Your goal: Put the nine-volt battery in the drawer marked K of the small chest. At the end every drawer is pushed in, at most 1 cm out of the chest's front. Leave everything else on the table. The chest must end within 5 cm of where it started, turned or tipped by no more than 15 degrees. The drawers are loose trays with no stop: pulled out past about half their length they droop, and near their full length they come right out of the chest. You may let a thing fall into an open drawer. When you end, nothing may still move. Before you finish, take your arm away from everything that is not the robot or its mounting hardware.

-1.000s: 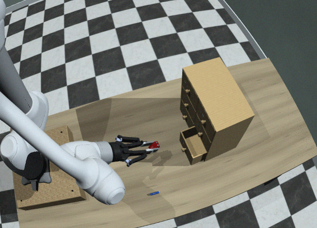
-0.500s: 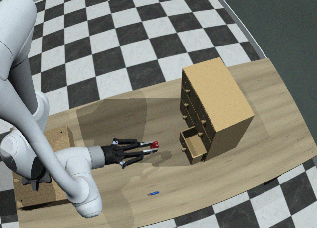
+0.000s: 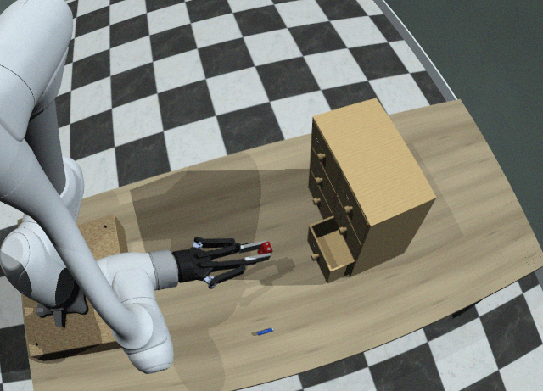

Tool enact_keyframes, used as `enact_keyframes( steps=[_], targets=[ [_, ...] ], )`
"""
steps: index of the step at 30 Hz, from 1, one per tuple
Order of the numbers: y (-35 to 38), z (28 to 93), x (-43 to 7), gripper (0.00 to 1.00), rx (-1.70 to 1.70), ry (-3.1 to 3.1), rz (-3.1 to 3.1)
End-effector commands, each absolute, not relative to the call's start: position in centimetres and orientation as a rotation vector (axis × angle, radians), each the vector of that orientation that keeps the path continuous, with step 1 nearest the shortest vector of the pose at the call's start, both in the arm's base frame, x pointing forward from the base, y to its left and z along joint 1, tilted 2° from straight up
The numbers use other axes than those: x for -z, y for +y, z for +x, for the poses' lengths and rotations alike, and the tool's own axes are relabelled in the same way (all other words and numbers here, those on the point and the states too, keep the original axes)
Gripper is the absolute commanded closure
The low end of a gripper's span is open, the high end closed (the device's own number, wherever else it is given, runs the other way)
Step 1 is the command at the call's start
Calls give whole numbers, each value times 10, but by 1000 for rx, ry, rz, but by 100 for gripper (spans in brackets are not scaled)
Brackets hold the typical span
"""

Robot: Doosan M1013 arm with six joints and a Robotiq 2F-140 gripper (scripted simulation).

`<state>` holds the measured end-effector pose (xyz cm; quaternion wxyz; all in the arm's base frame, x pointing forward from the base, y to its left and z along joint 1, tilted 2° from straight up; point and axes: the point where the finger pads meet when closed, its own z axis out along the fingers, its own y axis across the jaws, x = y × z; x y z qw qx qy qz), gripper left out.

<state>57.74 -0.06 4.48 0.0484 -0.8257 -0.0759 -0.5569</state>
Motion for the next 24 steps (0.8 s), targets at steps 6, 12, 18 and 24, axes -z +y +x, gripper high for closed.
enact_keyframes(
  steps=[6,12,18,24],
  targets=[
    [4,576,-43,86,1695,-234,-2514],
    [5,583,-43,86,1695,-234,-2514],
    [7,594,-42,86,1695,-234,-2514],
    [9,605,-42,86,1695,-234,-2514]
  ],
)
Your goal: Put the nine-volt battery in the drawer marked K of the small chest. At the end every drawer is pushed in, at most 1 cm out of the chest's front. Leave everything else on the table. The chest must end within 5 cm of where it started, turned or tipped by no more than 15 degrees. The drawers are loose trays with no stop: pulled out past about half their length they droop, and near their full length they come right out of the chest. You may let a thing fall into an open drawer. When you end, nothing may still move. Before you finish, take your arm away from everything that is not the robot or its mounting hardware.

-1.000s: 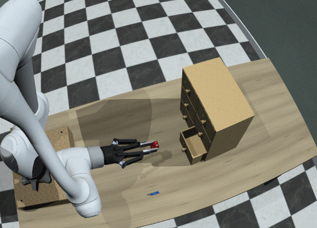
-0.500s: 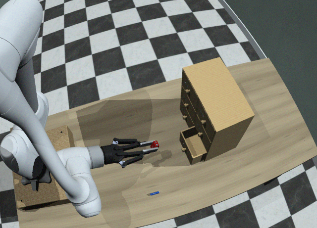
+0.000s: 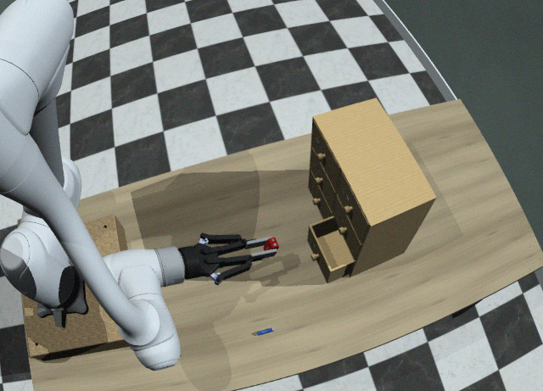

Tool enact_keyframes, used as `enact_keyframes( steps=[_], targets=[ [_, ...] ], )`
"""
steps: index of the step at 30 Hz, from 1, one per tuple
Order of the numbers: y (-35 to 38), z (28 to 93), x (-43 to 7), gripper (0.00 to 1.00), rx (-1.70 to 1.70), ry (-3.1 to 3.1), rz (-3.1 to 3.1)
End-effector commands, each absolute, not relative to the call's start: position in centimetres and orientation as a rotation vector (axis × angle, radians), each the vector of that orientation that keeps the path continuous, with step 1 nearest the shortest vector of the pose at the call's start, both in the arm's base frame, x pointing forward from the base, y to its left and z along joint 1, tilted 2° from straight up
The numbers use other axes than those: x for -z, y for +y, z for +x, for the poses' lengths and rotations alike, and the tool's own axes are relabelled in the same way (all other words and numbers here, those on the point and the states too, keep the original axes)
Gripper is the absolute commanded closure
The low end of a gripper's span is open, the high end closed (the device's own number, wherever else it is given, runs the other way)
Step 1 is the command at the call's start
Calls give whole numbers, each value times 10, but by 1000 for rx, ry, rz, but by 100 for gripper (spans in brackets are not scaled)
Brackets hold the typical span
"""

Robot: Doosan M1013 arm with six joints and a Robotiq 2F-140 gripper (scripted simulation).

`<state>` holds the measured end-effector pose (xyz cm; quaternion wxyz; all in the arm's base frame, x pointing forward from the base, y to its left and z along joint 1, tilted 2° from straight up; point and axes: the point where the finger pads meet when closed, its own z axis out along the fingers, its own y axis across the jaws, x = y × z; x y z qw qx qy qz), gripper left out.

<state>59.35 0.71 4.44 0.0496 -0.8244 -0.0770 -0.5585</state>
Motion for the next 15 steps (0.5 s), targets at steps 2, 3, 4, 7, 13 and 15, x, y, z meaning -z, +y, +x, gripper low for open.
enact_keyframes(
  steps=[2,3,4,7,13,15],
  targets=[
    [10,612,-42,86,1695,-234,-2514],
    [11,615,-42,86,1695,-234,-2514],
    [11,619,-42,86,1695,-234,-2514],
    [14,631,-41,86,1695,-234,-2514],
    [18,652,-40,86,1695,-234,-2514],
    [19,657,-40,86,1695,-234,-2514]
  ],
)
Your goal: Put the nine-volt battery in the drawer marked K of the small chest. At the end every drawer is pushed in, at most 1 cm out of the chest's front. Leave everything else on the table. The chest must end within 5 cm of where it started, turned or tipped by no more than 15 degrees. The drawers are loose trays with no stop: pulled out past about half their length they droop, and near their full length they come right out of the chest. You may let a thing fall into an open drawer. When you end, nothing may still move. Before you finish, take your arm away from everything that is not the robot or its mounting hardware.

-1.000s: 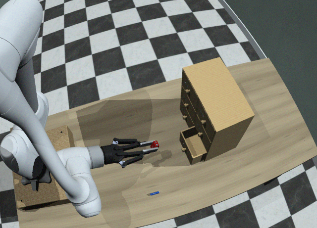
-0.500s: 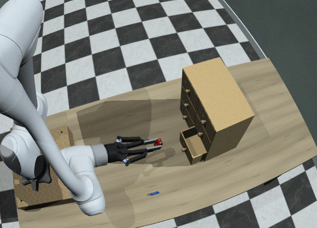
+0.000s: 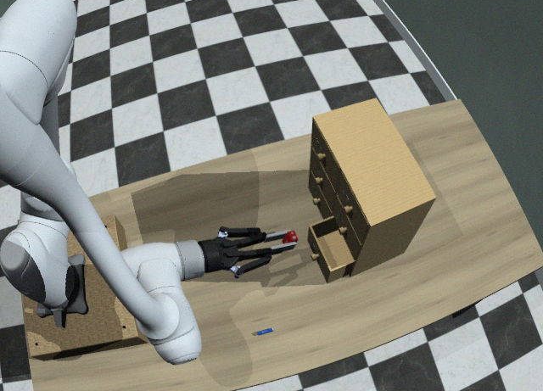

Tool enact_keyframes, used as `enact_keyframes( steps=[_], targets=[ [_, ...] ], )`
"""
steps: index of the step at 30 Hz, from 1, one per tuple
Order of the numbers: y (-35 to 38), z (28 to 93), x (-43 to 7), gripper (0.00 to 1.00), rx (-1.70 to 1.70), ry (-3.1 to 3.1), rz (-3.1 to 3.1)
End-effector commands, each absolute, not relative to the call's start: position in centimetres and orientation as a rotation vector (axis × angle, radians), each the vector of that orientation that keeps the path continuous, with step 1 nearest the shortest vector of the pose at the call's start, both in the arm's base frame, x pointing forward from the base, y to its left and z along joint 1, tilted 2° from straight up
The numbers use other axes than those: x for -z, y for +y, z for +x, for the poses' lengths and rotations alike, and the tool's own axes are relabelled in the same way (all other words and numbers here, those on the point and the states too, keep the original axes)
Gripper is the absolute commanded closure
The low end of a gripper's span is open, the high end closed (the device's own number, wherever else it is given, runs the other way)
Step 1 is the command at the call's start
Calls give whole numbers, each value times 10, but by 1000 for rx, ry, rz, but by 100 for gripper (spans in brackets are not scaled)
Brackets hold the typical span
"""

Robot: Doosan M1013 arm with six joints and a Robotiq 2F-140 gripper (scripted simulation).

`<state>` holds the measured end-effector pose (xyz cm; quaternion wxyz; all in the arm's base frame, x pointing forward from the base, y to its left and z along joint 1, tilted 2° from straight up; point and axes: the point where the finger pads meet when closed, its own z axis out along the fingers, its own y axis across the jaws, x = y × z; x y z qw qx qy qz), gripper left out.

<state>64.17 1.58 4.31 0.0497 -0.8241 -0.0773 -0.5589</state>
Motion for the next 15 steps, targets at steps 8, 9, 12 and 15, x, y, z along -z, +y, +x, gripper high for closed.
enact_keyframes(
  steps=[8,9,12,15],
  targets=[
    [25,690,-39,86,1695,-234,-2514],
    [25,694,-39,86,1695,-234,-2514],
    [27,705,-38,86,1695,-234,-2514],
    [29,712,-38,86,1695,-234,-2514]
  ],
)
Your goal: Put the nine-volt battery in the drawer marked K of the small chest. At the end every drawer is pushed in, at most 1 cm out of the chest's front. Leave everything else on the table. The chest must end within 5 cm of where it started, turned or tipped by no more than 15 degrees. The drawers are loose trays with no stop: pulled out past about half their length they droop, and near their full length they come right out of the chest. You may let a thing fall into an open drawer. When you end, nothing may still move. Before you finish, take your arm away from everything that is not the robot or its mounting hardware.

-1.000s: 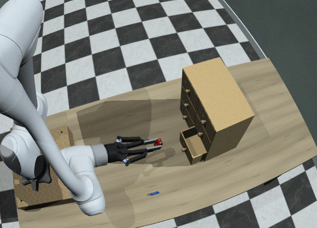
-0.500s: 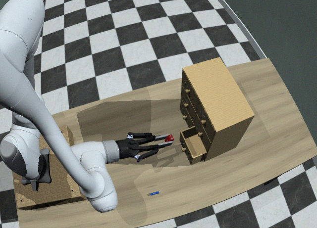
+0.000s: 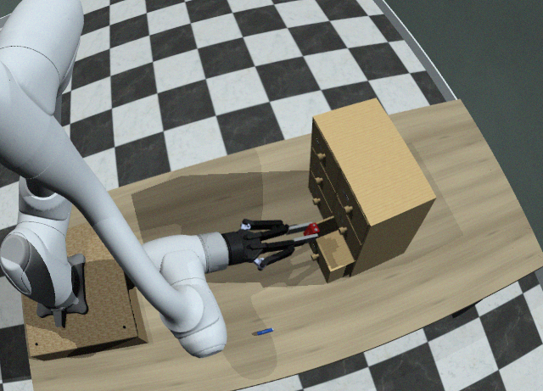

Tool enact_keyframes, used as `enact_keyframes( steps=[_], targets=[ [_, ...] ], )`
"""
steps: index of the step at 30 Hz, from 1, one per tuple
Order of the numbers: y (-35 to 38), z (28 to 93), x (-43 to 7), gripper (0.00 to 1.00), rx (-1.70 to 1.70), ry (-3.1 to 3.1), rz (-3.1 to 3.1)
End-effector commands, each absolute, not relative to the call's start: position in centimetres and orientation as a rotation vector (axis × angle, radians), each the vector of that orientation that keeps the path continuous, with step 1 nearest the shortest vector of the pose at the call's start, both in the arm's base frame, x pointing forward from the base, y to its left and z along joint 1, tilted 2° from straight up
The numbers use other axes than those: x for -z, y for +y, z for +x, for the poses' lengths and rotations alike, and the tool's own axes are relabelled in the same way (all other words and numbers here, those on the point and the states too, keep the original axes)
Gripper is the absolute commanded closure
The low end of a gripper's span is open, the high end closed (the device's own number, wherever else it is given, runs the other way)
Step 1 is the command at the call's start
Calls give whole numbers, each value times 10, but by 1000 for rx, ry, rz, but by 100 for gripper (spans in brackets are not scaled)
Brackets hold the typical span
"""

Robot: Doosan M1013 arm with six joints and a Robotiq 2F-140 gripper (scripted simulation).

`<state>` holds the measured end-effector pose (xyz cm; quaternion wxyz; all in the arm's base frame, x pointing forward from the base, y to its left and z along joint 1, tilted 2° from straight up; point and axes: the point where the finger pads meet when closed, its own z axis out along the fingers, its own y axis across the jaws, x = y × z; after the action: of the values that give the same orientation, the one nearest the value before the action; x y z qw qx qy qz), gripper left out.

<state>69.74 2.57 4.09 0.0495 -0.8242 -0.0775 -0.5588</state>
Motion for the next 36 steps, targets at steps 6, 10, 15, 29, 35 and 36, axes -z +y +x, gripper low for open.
enact_keyframes(
  steps=[6,10,15,29,35,36],
  targets=[
    [31,726,-38,86,1695,-234,-2514],
    [33,734,-37,86,1695,-234,-2514],
    [34,741,-37,86,1695,-234,-2514],
    [35,745,-37,86,1695,-234,-2514],
    [35,745,-37,86,1695,-234,-2514],
    [35,745,-37,86,1695,-234,-2514]
  ],
)
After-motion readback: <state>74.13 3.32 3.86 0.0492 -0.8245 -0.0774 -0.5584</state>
